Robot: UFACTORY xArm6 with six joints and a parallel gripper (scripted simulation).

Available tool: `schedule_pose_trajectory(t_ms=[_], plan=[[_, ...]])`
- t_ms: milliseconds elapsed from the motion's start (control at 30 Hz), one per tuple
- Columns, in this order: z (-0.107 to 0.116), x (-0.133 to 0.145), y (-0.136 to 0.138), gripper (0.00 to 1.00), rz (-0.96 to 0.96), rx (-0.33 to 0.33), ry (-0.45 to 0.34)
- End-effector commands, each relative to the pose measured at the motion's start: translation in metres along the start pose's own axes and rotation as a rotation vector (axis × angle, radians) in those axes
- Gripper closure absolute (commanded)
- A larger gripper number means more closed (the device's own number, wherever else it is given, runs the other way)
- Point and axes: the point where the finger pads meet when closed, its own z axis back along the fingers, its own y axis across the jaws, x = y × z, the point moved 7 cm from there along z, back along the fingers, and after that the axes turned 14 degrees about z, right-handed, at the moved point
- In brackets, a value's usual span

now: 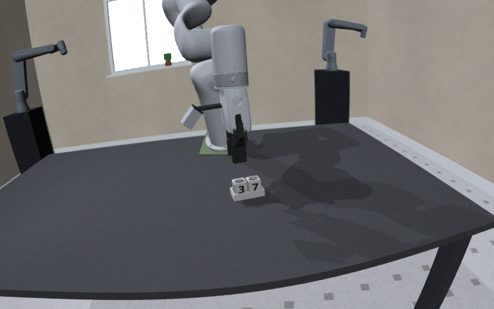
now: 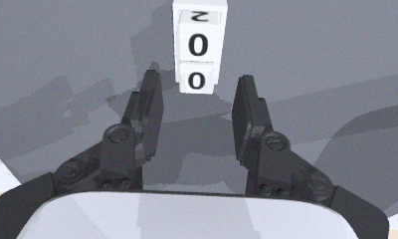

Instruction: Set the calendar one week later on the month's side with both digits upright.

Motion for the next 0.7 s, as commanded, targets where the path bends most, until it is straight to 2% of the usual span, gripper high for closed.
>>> schedule_pose_trajectory(t_ms=[0, 667], plan=[[0.001, 0.0, -0.001, 0.51, 0.0, -0.003, 0.0], [-0.01, 0.0, -0.001, 0.51, -0.001, -0.003, 0.001]])
